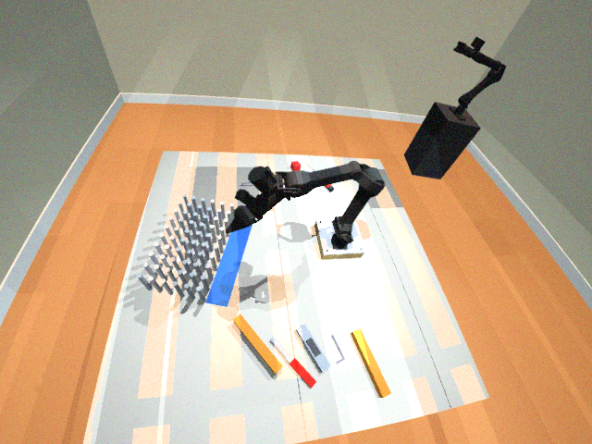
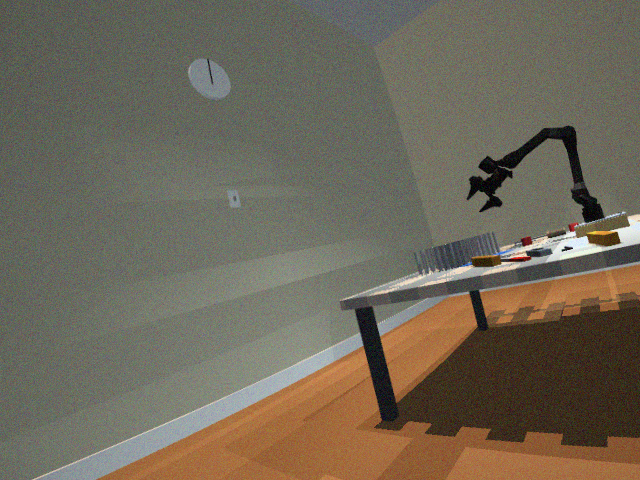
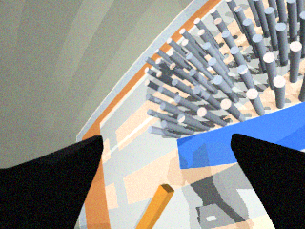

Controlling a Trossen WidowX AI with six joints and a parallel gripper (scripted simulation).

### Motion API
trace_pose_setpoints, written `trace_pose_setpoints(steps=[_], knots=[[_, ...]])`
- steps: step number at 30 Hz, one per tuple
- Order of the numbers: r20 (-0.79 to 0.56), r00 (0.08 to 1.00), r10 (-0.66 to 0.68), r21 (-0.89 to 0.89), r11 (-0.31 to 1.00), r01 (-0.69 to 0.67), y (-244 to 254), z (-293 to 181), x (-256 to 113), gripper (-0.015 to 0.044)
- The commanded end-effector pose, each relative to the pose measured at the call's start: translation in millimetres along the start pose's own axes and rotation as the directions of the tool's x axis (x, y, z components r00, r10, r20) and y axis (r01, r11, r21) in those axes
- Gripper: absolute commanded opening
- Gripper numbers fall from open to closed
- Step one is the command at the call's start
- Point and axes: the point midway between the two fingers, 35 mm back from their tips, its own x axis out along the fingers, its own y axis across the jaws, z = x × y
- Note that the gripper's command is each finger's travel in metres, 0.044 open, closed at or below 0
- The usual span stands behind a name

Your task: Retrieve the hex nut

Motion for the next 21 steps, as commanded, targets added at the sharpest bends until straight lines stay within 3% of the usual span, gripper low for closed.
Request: trace_pose_setpoints(steps=[1,8,21], knots=[[0.290,0.948,-0.132,-0.535,0.799,0.275,-70.7,-9.3,10.2,0.0440],[0.454,0.867,-0.205,-0.712,0.502,0.492,-115.9,-22.7,0.1,0.0440],[0.456,0.866,-0.206,-0.713,0.497,0.494,-116.5,-22.9,-0.2,0.0440]])
